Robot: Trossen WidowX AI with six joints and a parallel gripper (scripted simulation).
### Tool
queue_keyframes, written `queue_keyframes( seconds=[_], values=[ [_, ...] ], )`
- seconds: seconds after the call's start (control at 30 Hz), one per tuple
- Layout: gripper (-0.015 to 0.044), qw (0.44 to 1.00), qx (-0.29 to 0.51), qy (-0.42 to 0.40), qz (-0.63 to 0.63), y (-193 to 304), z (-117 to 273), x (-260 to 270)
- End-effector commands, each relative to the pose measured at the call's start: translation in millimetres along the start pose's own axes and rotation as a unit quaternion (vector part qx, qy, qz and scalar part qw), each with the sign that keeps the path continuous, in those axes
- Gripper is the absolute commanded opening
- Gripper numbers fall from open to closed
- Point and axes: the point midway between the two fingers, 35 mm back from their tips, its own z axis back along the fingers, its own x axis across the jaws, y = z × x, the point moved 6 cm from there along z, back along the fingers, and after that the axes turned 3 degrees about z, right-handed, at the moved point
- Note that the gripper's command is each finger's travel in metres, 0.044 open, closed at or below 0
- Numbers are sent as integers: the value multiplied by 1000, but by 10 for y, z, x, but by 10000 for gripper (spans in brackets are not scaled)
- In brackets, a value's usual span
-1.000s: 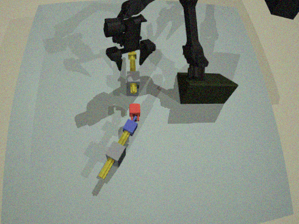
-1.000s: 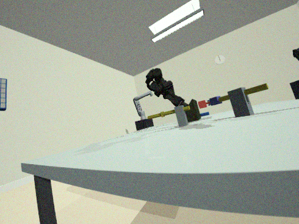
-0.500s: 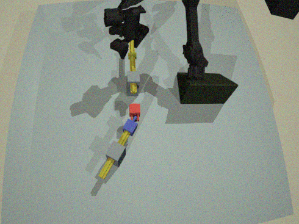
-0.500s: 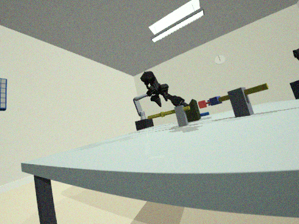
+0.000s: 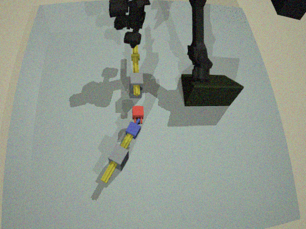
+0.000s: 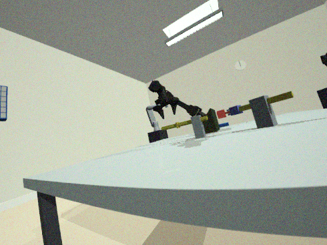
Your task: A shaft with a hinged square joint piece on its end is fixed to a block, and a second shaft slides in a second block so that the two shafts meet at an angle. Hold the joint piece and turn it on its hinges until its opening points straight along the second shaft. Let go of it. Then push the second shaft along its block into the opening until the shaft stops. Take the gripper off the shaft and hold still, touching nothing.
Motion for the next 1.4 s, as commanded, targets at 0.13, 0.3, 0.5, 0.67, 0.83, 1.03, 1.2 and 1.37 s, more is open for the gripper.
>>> queue_keyframes(
  seconds=[0.13, 0.3, 0.5, 0.67, 0.83, 1.03, 1.2, 1.37],
  values=[
    [440, 996, 4, 30, 85, 27, 45, -228],
    [440, 996, 4, 30, 82, 26, 43, -228],
    [440, 999, 5, 31, -9, 10, -38, -232],
    [440, 995, 6, 32, -94, -4, -115, -236],
    [440, 983, 7, 34, -179, -15, -192, -242],
    [440, 960, 8, 36, -279, -26, -286, -249],
    [440, 932, 8, 39, -360, -32, -364, -257],
    [440, 898, 8, 42, -438, -36, -442, -264]
  ],
)
